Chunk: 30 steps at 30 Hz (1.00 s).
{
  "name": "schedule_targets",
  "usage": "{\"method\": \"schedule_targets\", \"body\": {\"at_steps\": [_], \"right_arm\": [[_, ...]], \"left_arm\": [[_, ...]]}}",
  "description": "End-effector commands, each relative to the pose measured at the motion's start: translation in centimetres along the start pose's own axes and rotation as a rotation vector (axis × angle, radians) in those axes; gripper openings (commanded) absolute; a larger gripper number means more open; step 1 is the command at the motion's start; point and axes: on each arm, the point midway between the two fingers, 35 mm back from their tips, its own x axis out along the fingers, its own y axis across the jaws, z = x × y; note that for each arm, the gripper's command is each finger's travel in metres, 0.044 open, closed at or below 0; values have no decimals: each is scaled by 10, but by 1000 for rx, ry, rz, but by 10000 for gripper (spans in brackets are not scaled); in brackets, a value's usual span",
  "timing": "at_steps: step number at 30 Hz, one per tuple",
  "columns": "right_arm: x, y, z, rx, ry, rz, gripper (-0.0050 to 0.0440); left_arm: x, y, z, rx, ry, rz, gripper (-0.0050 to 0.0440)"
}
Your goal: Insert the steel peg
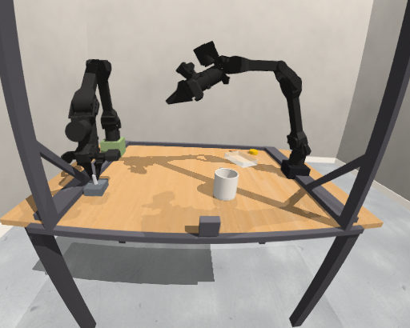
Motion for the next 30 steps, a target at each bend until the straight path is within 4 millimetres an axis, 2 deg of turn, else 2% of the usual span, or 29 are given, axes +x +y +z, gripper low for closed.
{"method": "schedule_targets", "body": {"at_steps": [1,5,8,17,18,24,25,30], "right_arm": [[-13,-1,15,3,-40,-4,200],[-13,-1,15,3,-40,-4,200],[-13,-1,15,3,-40,-4,200],[-13,-1,15,3,-40,-4,200],[-13,-1,15,3,-40,-4,200],[-13,-1,15,3,-40,-4,200],[-13,-1,15,3,-40,-4,200],[-13,-1,15,3,-40,-4,200]], "left_arm": [[11,1,-1,0,9,-22,-50],[11,0,-1,2,9,-22,-50],[-10,0,10,1,-34,-23,-50],[-8,0,8,1,-30,-23,-50],[-8,0,8,1,-30,-23,24],[-7,1,6,-1,-25,-19,168],[-7,1,6,-1,-25,-19,180],[-7,1,6,-1,-25,-19,180]]}}
